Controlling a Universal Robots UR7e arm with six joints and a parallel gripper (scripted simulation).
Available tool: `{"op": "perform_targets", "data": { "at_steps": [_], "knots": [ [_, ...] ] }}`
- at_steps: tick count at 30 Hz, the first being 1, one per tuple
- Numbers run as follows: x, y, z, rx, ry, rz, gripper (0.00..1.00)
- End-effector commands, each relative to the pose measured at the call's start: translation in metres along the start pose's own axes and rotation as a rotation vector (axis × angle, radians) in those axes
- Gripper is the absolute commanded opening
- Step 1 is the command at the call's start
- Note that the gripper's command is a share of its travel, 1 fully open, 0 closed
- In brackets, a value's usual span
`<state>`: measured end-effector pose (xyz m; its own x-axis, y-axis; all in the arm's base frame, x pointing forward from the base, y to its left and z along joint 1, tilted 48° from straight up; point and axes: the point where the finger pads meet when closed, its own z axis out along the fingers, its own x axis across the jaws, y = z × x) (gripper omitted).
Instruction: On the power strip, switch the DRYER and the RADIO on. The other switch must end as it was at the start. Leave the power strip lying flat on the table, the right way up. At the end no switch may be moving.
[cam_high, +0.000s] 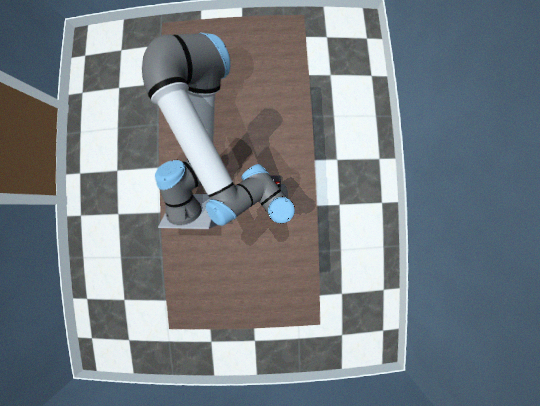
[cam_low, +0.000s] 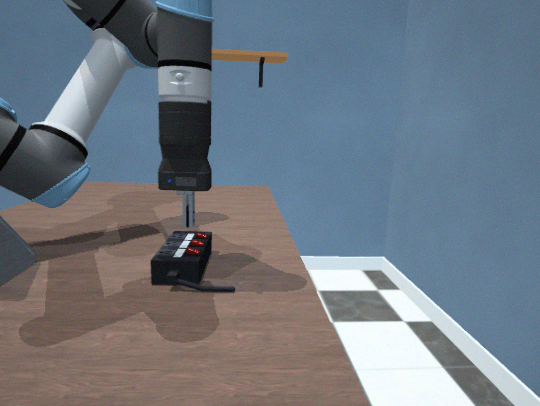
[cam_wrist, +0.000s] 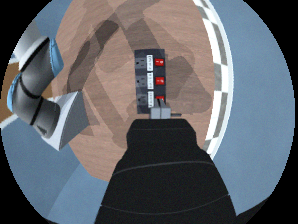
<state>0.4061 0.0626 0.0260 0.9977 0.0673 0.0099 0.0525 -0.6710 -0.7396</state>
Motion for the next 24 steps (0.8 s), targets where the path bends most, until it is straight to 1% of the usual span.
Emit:
{"op": "perform_targets", "data": {
  "at_steps": [1,10,24],
  "knots": [
    [0.000,0.000,0.006,-0.001,0.001,0.000,0.00],
    [0.001,0.000,0.018,-0.001,0.001,0.000,0.00],
    [0.001,0.000,0.031,-0.001,0.001,0.000,0.00]
  ]
}}
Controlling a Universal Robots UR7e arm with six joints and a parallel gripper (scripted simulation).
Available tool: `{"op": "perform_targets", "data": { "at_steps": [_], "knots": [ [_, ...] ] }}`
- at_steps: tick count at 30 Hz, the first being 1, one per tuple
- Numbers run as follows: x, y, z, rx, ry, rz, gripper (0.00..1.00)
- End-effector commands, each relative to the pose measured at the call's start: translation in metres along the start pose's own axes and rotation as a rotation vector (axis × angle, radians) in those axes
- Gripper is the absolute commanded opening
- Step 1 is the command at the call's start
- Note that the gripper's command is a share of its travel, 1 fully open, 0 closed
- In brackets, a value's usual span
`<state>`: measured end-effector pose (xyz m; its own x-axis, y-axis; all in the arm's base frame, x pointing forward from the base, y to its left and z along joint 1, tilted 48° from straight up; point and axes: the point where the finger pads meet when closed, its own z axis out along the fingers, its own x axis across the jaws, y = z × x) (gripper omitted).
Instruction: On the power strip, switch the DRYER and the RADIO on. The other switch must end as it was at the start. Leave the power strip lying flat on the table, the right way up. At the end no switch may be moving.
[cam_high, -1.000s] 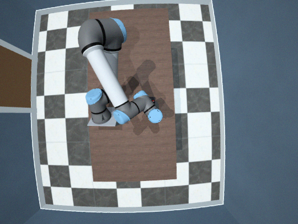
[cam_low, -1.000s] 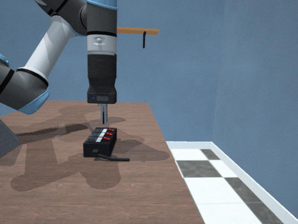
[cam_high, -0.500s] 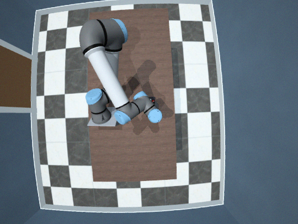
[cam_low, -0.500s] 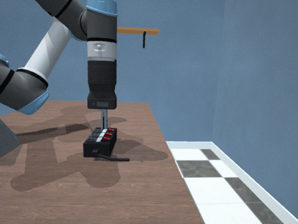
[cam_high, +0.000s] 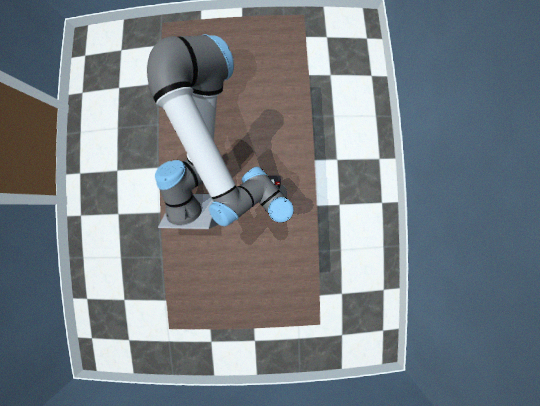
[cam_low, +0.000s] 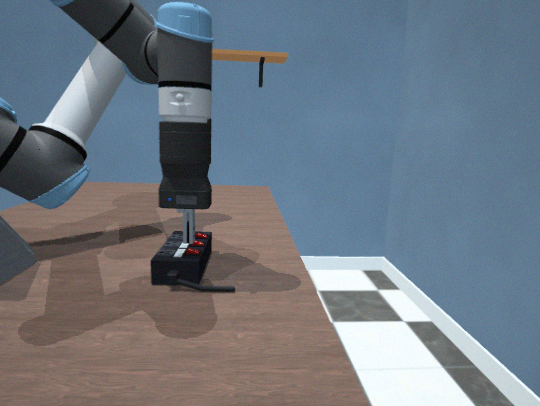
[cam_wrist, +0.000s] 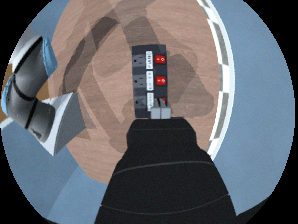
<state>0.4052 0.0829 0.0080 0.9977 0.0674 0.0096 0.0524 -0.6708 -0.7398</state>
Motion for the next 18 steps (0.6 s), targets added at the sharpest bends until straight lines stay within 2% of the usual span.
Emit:
{"op": "perform_targets", "data": {
  "at_steps": [1,18],
  "knots": [
    [0.0005,0.0002,0.0046,-0.001,0.001,0.000,0.00],
    [0.0006,0.0002,0.0077,-0.001,0.001,0.000,0.00]
  ]
}}
